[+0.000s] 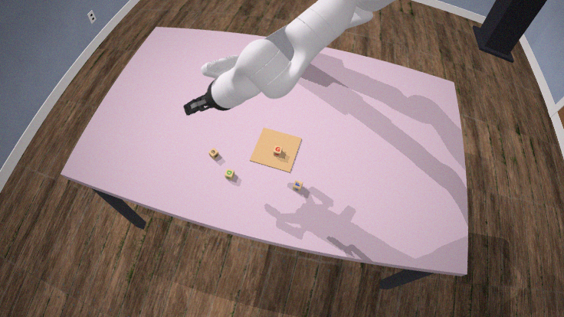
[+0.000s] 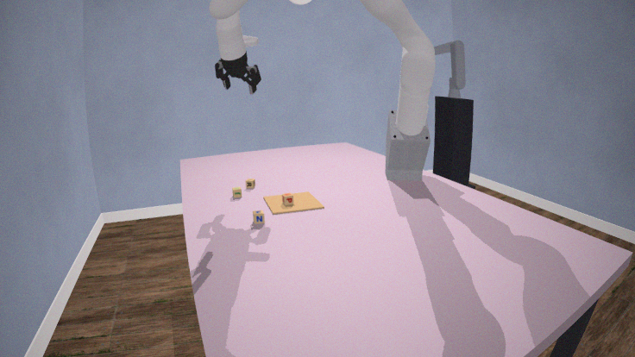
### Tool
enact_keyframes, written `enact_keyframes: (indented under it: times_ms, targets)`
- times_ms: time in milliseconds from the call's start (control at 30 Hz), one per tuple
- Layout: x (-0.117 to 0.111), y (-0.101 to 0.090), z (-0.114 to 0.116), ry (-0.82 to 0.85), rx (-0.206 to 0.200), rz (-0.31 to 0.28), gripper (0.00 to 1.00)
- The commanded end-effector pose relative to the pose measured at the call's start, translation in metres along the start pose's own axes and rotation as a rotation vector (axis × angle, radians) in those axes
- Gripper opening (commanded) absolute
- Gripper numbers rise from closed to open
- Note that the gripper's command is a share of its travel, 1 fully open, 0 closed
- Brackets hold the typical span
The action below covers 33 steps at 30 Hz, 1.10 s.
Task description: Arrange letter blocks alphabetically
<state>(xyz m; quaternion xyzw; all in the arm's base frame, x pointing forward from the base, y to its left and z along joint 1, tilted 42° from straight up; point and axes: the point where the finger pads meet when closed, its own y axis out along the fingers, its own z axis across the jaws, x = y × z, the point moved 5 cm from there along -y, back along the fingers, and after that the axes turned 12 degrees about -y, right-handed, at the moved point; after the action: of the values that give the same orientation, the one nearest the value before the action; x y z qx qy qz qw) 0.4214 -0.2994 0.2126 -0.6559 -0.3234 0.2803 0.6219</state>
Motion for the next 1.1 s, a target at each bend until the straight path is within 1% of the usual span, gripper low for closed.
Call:
enact_keyframes:
  times_ms: [0, 567, 667, 733, 800, 900, 1033, 1067]
  targets:
    - [-0.001, -0.001, 0.000, 0.001, -0.002, 0.000, 1.00]
    - [-0.001, -0.001, 0.000, 0.001, -0.002, 0.000, 1.00]
    - [0.008, 0.001, 0.001, -0.006, -0.002, -0.018, 1.00]
    - [0.026, 0.004, 0.004, -0.020, -0.002, -0.056, 1.00]
    - [0.054, 0.007, 0.010, -0.042, -0.002, -0.116, 1.00]
    - [0.112, 0.011, 0.025, -0.080, 0.001, -0.240, 1.00]
    - [0.198, 0.006, 0.058, -0.123, 0.013, -0.429, 1.00]
    - [0.198, 0.006, 0.058, -0.123, 0.013, -0.429, 1.00]
